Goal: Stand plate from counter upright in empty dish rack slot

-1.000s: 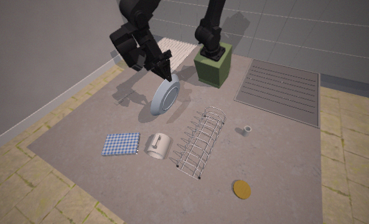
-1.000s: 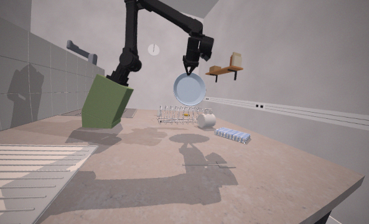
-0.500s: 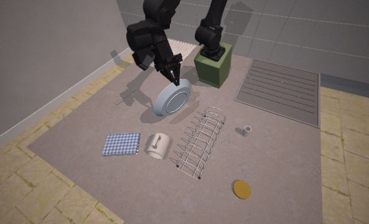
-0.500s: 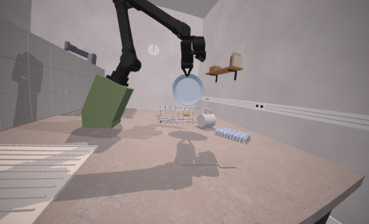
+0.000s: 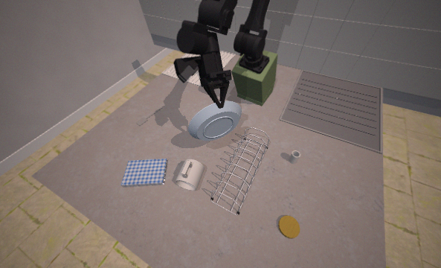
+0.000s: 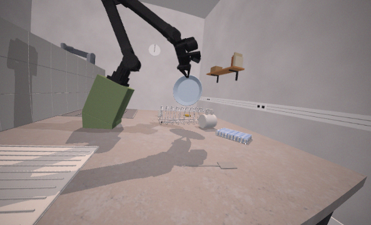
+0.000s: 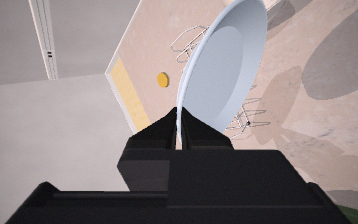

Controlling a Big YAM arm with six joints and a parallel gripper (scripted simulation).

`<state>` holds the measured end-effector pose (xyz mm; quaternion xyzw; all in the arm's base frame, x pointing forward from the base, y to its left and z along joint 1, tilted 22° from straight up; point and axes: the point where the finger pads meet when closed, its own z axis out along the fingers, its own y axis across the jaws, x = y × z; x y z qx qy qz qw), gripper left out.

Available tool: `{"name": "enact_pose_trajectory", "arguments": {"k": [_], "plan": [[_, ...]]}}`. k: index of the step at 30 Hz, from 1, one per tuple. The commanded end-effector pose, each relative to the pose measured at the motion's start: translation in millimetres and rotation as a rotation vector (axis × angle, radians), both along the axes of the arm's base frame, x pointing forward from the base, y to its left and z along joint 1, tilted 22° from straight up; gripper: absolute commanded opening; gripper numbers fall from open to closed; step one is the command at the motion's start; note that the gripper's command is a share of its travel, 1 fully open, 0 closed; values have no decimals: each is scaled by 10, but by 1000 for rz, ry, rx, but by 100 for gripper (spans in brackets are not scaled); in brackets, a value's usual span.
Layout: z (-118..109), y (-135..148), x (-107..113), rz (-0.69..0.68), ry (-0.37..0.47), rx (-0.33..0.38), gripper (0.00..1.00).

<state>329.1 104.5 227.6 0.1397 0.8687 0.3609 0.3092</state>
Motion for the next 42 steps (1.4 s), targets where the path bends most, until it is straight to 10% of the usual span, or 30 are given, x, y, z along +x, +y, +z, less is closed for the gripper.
{"name": "enact_pose_trajectory", "arguments": {"k": [1, 42], "plan": [[279, 165, 30, -127, -32, 133, 0], [598, 1095, 115, -682, -39, 548, 0]]}}
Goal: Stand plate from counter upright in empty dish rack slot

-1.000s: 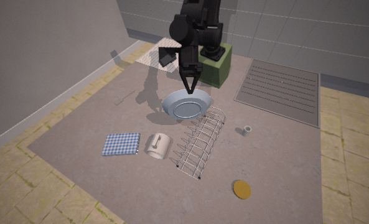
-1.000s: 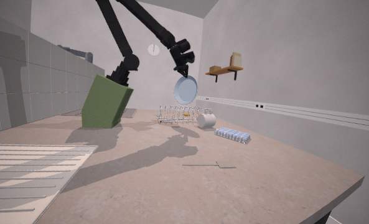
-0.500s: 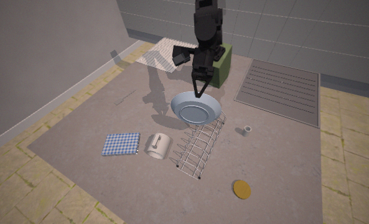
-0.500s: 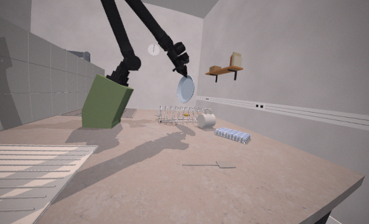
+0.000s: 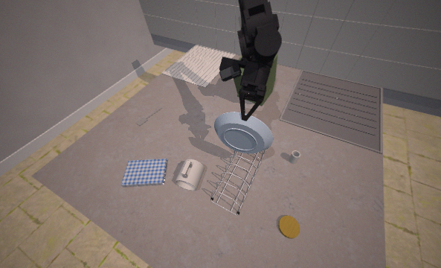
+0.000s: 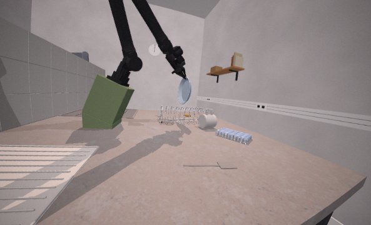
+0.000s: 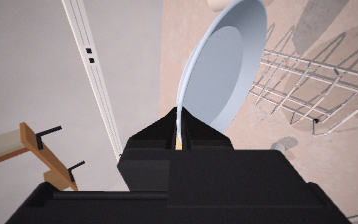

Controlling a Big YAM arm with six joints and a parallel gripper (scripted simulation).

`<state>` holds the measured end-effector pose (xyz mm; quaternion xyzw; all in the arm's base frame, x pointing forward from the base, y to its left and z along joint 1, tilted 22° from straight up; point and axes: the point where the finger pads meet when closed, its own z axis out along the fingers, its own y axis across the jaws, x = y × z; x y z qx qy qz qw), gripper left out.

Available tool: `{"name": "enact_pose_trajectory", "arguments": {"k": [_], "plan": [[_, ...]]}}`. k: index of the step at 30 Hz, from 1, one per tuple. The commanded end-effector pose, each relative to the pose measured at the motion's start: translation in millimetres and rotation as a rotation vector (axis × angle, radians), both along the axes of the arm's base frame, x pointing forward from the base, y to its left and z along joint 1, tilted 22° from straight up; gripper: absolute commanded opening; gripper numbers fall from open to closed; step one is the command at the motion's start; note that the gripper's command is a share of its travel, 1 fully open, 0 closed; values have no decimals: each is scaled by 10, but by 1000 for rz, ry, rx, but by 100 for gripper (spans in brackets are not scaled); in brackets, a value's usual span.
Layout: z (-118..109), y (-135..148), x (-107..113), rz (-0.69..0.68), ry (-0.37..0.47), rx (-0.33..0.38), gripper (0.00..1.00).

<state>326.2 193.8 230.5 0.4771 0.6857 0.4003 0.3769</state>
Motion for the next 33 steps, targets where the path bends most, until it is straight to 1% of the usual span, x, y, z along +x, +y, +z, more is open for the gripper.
{"name": "enact_pose_trajectory", "arguments": {"k": [1, 12, 33], "plan": [[568, 214, 142, -26, -83, 128, 0], [564, 277, 150, -80, -81, 161, 0], [570, 274, 156, -88, -84, 161, 0]]}}
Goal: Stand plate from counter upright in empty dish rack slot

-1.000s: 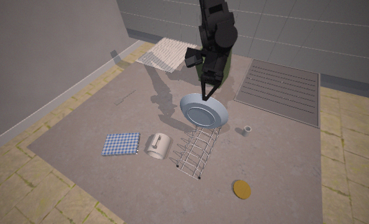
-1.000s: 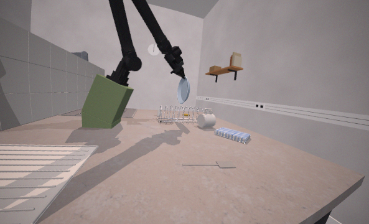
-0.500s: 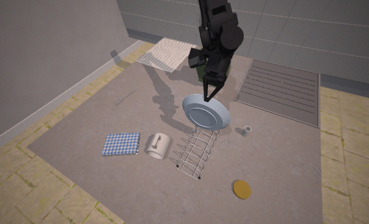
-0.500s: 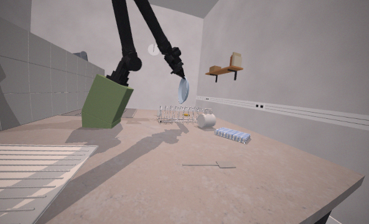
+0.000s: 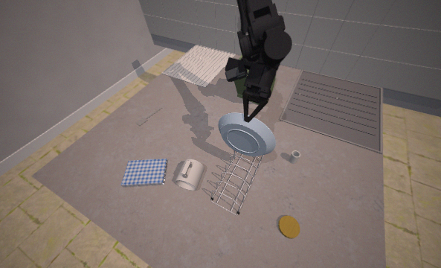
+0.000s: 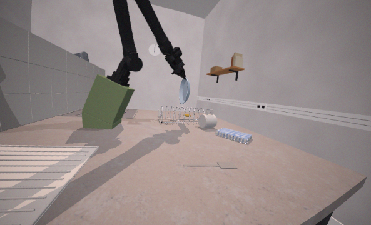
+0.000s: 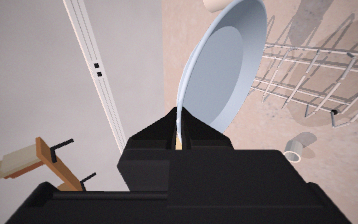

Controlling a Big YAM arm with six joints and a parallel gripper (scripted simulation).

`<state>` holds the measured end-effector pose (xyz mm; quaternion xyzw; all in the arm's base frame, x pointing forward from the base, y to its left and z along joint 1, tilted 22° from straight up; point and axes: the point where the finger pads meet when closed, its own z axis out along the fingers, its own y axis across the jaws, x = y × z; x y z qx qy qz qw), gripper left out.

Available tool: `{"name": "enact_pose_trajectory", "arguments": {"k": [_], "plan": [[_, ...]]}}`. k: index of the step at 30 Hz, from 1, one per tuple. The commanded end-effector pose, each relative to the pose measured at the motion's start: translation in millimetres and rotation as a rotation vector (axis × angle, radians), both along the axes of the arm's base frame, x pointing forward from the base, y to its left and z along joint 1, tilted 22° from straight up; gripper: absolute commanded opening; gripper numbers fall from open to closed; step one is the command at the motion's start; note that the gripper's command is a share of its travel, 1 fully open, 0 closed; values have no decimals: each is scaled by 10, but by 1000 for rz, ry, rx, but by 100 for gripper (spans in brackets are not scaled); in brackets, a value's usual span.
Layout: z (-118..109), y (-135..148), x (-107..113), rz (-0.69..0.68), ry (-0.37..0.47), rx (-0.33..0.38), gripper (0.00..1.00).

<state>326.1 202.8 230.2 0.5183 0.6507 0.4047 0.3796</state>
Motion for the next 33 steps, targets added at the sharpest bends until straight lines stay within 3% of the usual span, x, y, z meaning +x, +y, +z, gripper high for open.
{"name": "enact_pose_trajectory", "arguments": {"k": [1, 33], "plan": [[573, 185, 158, -2, -87, 94, 0], [557, 170, 183, -6, -86, 94, 0]]}}
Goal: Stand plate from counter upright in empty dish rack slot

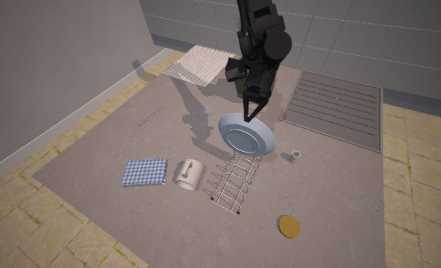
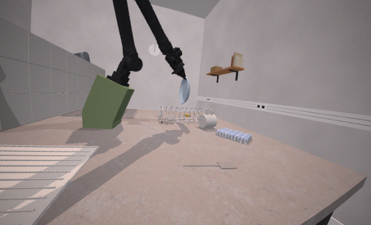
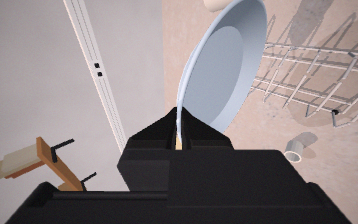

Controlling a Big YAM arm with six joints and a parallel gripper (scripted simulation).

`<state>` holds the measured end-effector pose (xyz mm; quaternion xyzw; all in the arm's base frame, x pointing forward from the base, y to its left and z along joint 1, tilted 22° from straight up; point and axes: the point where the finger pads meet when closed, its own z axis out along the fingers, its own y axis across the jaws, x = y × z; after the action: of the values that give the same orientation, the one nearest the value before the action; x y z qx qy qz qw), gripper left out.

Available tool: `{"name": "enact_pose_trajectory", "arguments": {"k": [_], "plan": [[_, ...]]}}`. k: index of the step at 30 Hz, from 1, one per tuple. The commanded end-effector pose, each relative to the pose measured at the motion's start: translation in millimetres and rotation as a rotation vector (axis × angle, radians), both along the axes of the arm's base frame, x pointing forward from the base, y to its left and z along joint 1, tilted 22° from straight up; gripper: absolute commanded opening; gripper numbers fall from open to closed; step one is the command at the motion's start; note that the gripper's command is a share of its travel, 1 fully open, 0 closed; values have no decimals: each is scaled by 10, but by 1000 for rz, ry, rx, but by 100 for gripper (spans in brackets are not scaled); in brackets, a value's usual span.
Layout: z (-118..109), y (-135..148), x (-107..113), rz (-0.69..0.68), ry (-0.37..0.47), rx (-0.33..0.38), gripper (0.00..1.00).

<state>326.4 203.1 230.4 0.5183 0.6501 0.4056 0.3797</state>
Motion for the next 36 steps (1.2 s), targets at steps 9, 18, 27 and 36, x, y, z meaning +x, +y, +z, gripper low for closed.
{"name": "enact_pose_trajectory", "arguments": {"k": [9, 18, 27, 36], "plan": [[478, 169, 274, -8, -90, 97, 0], [390, 218, 349, -2, -97, 108, 0], [368, 239, 400, 1, -110, 128, 0], [380, 232, 403, -2, -114, 131, 0]]}}
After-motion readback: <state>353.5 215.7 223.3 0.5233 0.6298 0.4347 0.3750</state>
